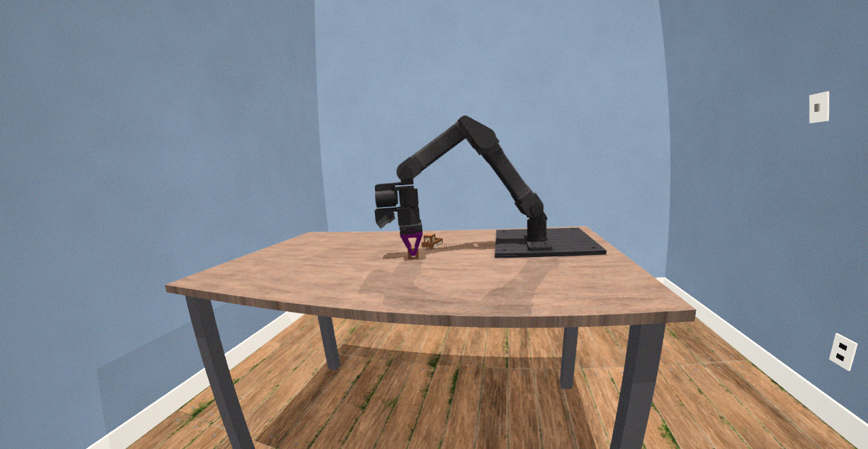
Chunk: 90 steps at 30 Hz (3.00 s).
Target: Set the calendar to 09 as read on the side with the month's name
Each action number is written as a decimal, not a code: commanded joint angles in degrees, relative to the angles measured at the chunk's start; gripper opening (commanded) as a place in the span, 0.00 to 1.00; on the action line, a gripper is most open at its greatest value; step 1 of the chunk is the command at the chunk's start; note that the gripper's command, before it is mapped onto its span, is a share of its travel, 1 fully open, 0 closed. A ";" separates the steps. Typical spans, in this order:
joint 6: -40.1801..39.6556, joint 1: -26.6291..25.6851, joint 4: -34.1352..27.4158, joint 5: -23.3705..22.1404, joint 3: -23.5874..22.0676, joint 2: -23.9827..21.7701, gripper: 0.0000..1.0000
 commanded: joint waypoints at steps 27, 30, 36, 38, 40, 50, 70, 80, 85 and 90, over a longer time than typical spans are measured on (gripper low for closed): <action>-0.05 -0.05 -2.42 0.02 1.97 -1.49 0.47; -0.05 -0.05 -3.33 0.02 2.60 -1.78 0.47; -0.05 -0.05 -10.06 0.02 7.72 -3.40 0.47; -0.04 -0.05 -12.27 0.02 9.59 -3.73 0.47; -0.04 -0.05 -14.24 0.02 11.33 -3.95 0.47; -0.04 -0.04 -18.30 0.02 15.17 -4.17 0.47; -0.04 -0.04 -18.43 0.02 15.30 -4.18 1.00; -0.04 -0.04 -18.43 0.02 15.30 -4.18 1.00; -0.04 -0.04 -18.43 0.02 15.30 -4.18 1.00; -0.04 -0.04 -18.43 0.02 15.30 -4.18 1.00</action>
